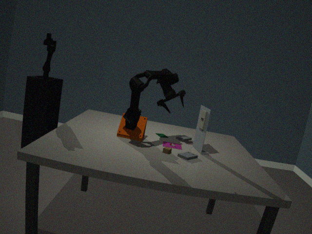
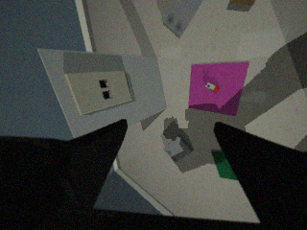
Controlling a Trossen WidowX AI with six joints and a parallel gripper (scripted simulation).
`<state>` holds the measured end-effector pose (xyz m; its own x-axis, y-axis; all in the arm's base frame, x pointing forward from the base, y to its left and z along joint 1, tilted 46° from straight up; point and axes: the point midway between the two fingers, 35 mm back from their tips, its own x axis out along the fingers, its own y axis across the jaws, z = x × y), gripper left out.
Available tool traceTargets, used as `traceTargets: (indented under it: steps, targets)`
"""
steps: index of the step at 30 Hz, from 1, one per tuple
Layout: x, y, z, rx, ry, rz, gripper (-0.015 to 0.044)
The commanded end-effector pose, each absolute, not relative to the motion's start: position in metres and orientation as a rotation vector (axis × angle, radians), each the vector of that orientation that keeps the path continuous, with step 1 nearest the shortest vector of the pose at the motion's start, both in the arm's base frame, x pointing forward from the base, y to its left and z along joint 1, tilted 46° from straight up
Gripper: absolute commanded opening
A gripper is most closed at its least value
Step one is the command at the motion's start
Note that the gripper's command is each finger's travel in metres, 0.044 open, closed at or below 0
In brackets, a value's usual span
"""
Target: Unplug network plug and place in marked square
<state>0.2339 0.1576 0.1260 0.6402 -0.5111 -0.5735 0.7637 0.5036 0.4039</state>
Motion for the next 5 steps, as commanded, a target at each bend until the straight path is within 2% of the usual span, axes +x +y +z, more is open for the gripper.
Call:
traceTargets:
  steps: [1,5]
  targets:
    - [0.2339,0.1583,0.1263,0.692,0.41,-0.798,0.044]
    - [0.2339,0.1583,0.1263,0.692,0.41,-0.798,0.044]
